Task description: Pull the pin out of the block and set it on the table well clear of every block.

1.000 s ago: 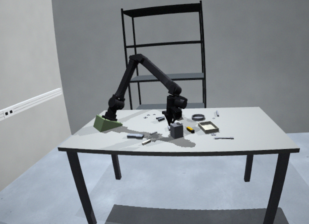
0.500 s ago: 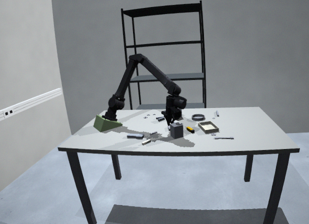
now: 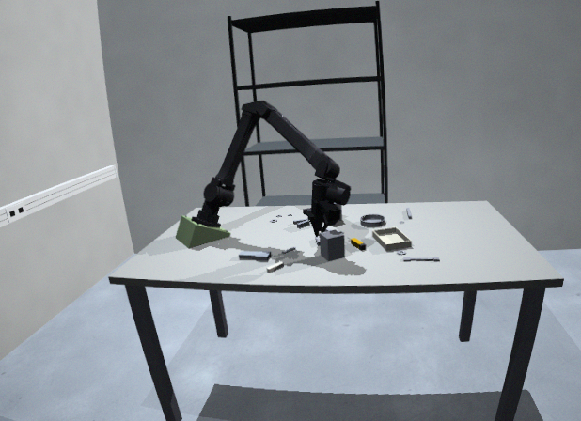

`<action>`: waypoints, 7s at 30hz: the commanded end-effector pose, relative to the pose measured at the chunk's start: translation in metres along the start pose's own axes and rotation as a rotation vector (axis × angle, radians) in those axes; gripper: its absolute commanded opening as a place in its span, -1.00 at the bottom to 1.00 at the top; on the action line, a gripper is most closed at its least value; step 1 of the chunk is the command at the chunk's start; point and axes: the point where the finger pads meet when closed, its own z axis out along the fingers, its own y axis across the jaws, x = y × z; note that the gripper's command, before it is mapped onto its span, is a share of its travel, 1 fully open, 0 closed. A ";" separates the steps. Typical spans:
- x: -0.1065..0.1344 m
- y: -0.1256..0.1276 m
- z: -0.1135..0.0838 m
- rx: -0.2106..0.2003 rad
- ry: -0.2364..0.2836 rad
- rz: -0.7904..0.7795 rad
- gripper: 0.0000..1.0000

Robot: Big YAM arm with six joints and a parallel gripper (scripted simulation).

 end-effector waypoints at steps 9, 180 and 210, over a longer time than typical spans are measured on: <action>0.006 0.006 0.003 -0.006 -0.017 -0.011 -1.00; 0.099 -0.063 0.023 -0.005 -0.021 -0.017 -1.00; 0.113 -0.078 0.025 -0.004 -0.024 -0.020 -1.00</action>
